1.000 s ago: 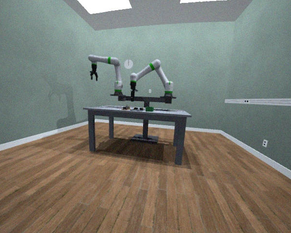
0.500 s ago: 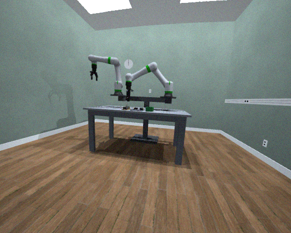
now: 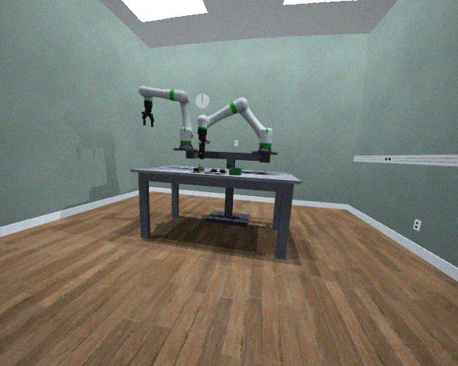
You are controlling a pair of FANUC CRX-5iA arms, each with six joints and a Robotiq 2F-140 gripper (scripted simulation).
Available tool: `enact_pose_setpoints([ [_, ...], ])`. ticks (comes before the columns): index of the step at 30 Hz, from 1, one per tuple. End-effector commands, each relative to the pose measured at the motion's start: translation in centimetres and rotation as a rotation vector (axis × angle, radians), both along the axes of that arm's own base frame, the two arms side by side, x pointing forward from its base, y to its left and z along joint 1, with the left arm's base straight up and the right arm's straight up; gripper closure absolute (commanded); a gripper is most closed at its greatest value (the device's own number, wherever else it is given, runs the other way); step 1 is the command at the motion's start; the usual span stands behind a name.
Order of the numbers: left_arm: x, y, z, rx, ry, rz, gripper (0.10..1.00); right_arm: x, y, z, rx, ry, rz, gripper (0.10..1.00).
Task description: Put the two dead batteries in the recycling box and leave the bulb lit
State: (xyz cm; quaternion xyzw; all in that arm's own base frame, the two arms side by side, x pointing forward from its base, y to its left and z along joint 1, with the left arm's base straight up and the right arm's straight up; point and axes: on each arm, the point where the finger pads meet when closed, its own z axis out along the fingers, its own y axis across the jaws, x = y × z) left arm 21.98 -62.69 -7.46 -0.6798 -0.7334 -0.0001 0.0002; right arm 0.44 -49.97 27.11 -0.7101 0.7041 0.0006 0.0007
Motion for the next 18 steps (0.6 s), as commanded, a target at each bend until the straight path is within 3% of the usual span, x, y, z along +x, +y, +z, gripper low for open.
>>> enact_pose_setpoints([
  [1, 0.0, -0.1, 0.2, -0.002, -0.001, 0.002, 0.734, 0.0, 0.0, 0.1, -0.002, 0.000, 0.000, 0.098],
  [7, 0.0, -0.1, 0.1, -0.002, -0.001, 0.002, 0.734, 0.0, 0.0, 0.1, -0.002, 0.000, 0.000, 0.098],
  [9, 0.0, -0.1, -1.3, -0.002, -0.001, 0.002, 0.734, 0.0, 0.0, 0.1, -0.002, 0.000, 0.000, 0.098],
  [13, 0.0, -0.1, -5.7, -0.002, -0.001, 0.002, 0.734, 0.0, 0.0, 0.1, -0.002, 0.000, 0.000, 0.098],
  [18, 0.0, -0.1, -6.1, -0.002, -0.001, 0.002, 0.734, 0.0, 0.0, 0.1, -0.002, 0.000, 0.000, 0.098],
])
